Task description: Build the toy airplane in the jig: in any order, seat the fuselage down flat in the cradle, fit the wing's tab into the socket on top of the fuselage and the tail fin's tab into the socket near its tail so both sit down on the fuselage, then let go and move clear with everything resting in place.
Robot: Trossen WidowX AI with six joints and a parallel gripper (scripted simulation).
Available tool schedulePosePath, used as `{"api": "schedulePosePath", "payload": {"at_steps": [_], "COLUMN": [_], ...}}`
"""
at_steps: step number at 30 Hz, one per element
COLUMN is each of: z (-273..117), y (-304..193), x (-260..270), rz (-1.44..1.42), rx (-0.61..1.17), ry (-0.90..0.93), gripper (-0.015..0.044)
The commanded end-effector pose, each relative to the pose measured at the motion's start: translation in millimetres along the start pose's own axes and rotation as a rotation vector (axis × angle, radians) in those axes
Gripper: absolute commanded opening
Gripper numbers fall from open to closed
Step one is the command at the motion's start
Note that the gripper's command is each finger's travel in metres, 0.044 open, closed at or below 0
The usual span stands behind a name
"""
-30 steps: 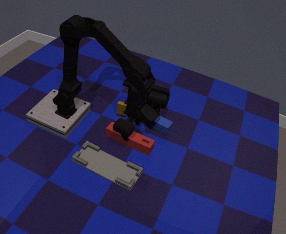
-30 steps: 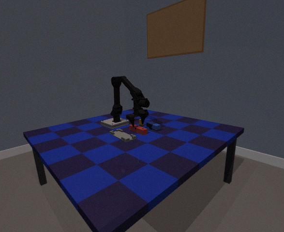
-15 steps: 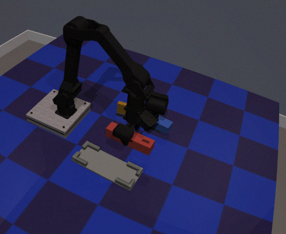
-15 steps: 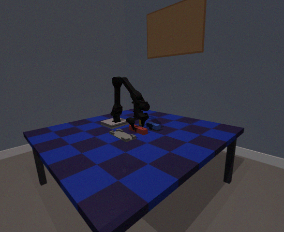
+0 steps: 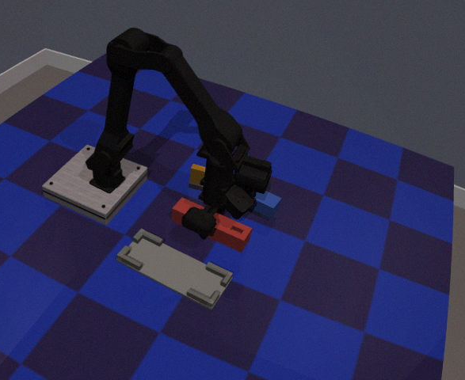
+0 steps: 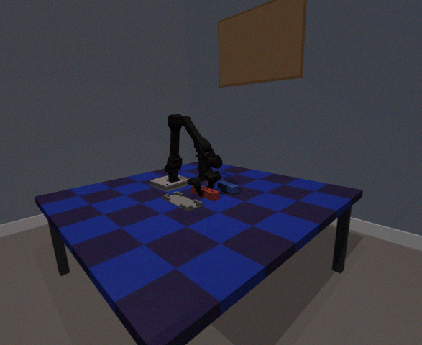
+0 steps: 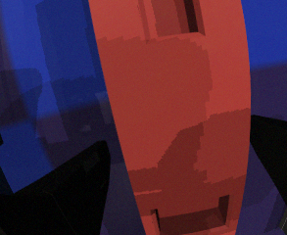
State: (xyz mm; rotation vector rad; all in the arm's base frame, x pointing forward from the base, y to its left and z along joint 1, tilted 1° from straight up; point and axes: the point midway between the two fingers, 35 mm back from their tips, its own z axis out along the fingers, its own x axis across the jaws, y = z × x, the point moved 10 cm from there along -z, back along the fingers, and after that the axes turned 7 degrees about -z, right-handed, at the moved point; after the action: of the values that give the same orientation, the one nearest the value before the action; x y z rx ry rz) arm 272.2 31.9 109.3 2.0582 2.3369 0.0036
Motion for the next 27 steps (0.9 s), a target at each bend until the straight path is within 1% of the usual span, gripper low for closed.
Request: {"api": "schedulePosePath", "payload": {"at_steps": [1, 4, 11, 16, 27], "z": [2, 2, 2, -5, -38], "y": [-1, -1, -1, 1, 7], "x": [0, 0, 0, 0, 0], "rz": [-0.003, -0.003, -0.003, -0.003, -0.003], "rx": [0.004, 0.004, 0.004, 0.004, 0.003], "ry": [0.003, 0.003, 0.003, 0.004, 0.004], "gripper": [0.0256, 0.0178, 0.0131, 0.0000, 0.0000]}}
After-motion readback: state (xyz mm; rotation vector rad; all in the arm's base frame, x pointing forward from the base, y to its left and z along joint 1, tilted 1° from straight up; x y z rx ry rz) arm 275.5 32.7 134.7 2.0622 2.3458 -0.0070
